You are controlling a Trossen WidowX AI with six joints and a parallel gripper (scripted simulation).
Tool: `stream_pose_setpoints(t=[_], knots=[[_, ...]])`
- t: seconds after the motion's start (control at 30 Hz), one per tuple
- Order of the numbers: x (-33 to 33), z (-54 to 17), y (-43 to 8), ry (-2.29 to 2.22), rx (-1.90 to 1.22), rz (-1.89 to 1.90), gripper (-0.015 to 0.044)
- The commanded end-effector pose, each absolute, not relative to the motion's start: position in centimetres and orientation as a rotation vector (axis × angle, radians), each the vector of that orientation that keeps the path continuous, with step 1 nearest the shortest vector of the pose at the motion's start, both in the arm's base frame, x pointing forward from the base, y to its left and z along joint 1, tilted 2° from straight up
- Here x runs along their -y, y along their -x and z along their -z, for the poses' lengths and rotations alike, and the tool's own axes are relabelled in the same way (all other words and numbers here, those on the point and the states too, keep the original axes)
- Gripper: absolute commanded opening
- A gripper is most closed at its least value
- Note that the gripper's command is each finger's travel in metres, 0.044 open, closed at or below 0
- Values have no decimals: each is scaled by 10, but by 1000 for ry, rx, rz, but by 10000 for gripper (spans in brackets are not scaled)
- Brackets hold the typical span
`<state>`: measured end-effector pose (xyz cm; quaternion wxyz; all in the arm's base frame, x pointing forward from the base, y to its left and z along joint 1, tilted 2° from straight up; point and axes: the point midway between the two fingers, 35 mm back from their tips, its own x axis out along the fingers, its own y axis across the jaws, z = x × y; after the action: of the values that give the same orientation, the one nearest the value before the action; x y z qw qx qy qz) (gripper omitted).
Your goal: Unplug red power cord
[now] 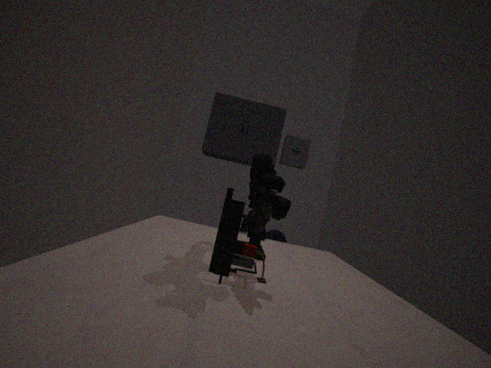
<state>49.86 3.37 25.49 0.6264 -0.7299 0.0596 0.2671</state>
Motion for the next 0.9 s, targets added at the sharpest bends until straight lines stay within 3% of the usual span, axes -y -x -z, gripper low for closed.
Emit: stream_pose_setpoints(t=[0.0,0.2,0.53,0.87], knots=[[-73,-234,-474,1625,-187,-754,160],[-73,-193,-430,1536,-443,-923,160],[-56,-142,-293,1372,-1072,-1256,160],[-54,-142,-286,1366,-1103,-1270,160]])
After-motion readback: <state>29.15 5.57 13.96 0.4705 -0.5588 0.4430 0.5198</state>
